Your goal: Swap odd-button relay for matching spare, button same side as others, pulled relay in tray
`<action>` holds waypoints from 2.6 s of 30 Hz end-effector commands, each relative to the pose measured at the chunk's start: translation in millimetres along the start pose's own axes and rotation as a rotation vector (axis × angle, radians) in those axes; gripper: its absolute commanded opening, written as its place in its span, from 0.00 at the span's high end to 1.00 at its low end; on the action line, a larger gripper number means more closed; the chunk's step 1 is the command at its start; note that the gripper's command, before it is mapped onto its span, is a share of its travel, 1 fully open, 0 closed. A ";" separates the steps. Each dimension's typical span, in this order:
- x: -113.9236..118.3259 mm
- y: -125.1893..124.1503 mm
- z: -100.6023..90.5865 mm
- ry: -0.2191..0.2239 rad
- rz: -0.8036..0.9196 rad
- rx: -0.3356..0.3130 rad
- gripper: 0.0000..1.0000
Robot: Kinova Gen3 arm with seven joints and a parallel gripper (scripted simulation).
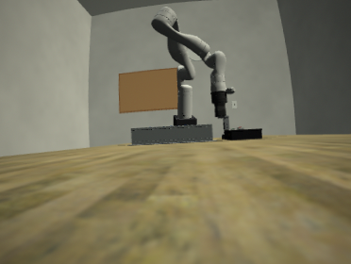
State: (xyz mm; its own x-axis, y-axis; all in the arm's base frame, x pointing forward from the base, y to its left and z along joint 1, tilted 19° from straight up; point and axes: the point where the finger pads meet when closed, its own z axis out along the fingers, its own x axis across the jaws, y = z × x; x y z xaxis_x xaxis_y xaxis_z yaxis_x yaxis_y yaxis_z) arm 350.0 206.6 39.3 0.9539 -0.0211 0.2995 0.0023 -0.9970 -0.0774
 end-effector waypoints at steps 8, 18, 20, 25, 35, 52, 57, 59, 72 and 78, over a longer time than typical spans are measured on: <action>3.4 1.0 -11.4 0.011 0.002 -0.002 1.00; 2.0 0.3 -23.3 0.009 0.001 -0.001 1.00; 2.2 0.4 -26.0 0.010 0.001 -0.002 1.00; 2.5 0.6 -30.0 0.011 0.002 -0.002 1.00; 3.1 0.9 -48.4 0.009 0.001 -0.001 1.00; 5.6 2.4 -64.3 0.008 -0.001 -0.001 1.00; 8.1 4.2 -68.2 0.011 0.002 -0.002 1.00; 8.1 4.2 -68.2 0.011 0.002 -0.002 1.00; 7.2 3.7 -63.8 0.011 0.001 -0.002 1.00; 7.5 4.0 -63.0 0.012 0.002 -0.003 1.00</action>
State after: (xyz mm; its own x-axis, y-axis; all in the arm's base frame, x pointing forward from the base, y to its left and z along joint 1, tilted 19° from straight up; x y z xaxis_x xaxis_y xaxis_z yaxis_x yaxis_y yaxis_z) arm 338.2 197.4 101.0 0.9505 -0.0248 0.3097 -0.0014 -0.9971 -0.0755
